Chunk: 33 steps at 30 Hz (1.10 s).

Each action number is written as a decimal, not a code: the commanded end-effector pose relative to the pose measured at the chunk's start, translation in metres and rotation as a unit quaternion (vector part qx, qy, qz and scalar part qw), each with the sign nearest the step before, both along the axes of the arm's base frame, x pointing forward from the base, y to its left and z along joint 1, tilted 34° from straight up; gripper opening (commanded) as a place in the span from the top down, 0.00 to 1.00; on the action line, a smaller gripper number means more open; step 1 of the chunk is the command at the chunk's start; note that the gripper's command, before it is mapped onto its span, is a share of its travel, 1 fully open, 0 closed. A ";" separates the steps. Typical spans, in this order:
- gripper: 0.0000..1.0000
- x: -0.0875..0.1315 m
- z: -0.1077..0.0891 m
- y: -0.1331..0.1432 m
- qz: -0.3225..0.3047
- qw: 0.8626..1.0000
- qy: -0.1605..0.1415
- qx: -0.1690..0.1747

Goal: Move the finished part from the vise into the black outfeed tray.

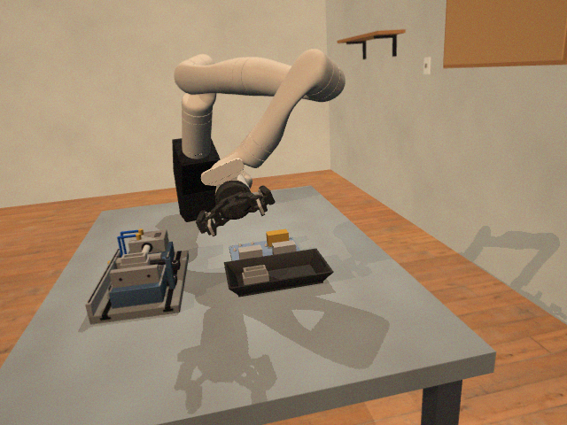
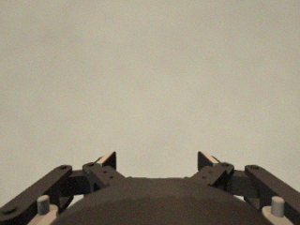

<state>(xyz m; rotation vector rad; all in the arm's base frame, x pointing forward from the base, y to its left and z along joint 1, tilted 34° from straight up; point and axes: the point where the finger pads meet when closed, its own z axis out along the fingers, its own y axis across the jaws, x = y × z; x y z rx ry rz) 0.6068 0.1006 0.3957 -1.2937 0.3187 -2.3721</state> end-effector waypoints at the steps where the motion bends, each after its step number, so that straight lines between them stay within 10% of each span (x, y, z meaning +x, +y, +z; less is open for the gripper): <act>1: 0.00 0.000 0.003 -0.005 -0.006 1.000 -0.003 0.003; 33: 0.00 -0.027 0.028 -0.161 -0.237 0.964 -0.053 0.107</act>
